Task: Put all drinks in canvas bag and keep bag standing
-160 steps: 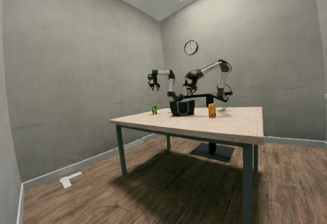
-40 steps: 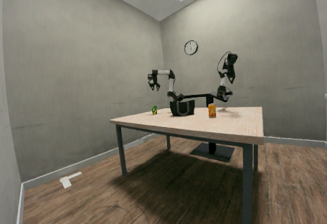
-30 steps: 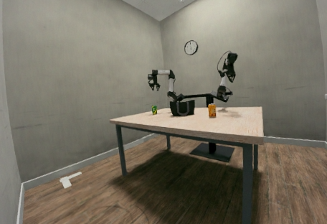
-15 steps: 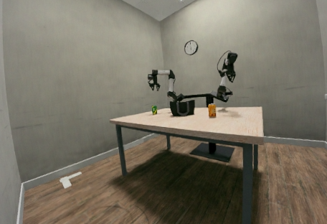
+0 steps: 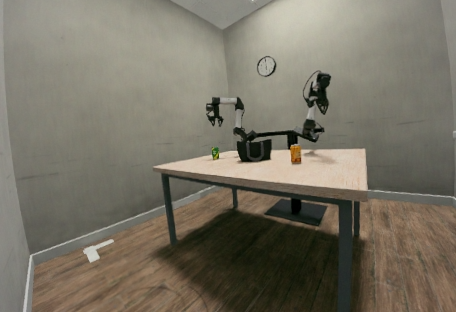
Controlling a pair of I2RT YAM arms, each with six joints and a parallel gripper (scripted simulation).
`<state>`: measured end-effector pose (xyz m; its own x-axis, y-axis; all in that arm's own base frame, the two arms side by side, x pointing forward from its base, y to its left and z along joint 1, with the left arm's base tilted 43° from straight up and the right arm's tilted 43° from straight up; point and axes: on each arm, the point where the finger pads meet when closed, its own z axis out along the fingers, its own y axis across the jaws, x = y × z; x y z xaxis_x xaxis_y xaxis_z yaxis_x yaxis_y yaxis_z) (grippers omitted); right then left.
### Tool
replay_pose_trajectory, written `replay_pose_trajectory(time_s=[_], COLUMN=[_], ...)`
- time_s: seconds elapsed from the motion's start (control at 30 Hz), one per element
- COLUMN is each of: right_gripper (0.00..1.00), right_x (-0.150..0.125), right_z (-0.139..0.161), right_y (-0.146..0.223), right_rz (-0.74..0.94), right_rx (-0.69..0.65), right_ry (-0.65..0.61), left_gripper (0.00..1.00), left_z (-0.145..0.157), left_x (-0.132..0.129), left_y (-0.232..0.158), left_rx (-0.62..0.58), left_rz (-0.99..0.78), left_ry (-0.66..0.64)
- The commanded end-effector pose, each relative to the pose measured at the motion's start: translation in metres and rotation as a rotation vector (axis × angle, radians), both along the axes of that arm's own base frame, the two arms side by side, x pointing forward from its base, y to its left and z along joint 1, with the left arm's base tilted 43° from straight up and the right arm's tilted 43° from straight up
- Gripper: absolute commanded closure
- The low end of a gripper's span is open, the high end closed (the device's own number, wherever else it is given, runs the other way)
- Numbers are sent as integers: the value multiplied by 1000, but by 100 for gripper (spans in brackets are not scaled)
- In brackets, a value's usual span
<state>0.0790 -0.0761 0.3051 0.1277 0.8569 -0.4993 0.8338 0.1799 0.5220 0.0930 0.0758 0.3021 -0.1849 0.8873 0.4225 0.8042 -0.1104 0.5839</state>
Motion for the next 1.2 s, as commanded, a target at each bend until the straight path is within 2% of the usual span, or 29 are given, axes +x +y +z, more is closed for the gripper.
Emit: replay_pose_trajectory(time_s=[0.0,0.4,0.5,0.53,0.57,1.1,1.13,1.17], right_gripper=[0,0,0,0,16,16,16,16], right_x=[-3,-3,-3,-3,-3,-3,8,11], right_z=[10,10,10,10,10,10,-7,-4], right_y=[1,1,1,1,1,1,-3,-3], right_rz=[0,0,0,0,0,0,26,53], right_rx=[-18,-18,-18,-18,-18,-18,-1,-23], right_ry=[-24,-24,-24,-24,-24,-24,33,30], left_gripper=[14,14,14,14,14,14,14,14], left_z=[10,11,3,10,11,6,6,6], left_x=[-5,-20,-13,-21,-21,-18,-18,-18], left_y=[-1,-9,-3,-7,-7,-5,-5,-5], left_rx=[21,36,16,40,42,30,30,30], left_rz=[20,10,14,17,17,18,18,18], left_ry=[-42,-29,18,-21,-23,-2,-2,-2])
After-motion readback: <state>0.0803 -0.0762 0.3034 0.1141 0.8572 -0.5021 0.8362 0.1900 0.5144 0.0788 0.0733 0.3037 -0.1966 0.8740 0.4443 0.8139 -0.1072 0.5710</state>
